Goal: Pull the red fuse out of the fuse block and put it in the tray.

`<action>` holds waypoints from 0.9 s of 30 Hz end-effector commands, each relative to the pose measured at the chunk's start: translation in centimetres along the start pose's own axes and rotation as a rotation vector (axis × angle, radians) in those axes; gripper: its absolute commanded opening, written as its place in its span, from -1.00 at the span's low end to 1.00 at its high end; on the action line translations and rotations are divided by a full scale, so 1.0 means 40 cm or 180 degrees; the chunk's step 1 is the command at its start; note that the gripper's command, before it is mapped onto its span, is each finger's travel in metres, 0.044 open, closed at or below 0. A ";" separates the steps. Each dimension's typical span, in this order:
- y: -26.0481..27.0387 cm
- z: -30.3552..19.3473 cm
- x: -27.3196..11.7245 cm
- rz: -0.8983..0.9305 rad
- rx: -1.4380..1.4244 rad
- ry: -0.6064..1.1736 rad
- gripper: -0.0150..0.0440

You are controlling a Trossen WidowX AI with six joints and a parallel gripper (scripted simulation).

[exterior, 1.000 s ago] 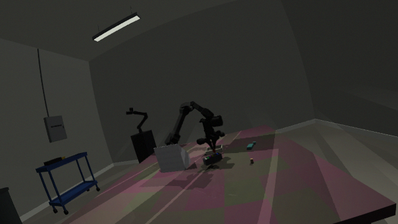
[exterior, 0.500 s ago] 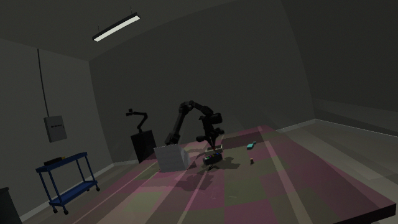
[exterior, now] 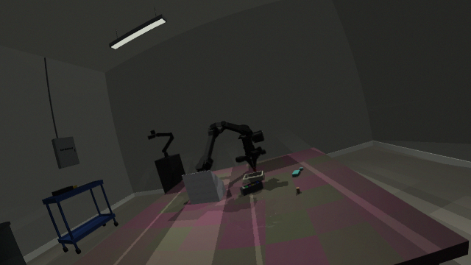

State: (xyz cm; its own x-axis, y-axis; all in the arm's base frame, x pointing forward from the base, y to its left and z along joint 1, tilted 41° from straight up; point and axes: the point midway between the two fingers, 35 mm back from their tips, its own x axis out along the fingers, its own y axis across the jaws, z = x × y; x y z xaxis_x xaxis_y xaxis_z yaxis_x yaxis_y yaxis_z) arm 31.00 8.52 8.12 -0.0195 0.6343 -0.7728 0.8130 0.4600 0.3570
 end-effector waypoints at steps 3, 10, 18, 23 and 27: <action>0.027 -0.104 0.001 0.0002 0.0027 0.0042 -0.49; 0.047 -0.219 -0.004 0.0025 0.0025 0.0092 -0.49; 0.048 -0.222 0.006 0.0025 0.0025 0.0093 -0.49; 0.049 -0.222 0.026 0.0025 0.0025 0.0093 -0.49; 0.049 -0.222 0.042 0.0025 0.0025 0.0093 -0.49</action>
State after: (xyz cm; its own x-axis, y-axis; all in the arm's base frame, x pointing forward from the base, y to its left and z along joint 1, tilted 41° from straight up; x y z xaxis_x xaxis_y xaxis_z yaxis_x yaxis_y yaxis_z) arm 27.59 15.75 12.78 -0.0246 0.6580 -0.7527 0.8135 0.4507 0.3675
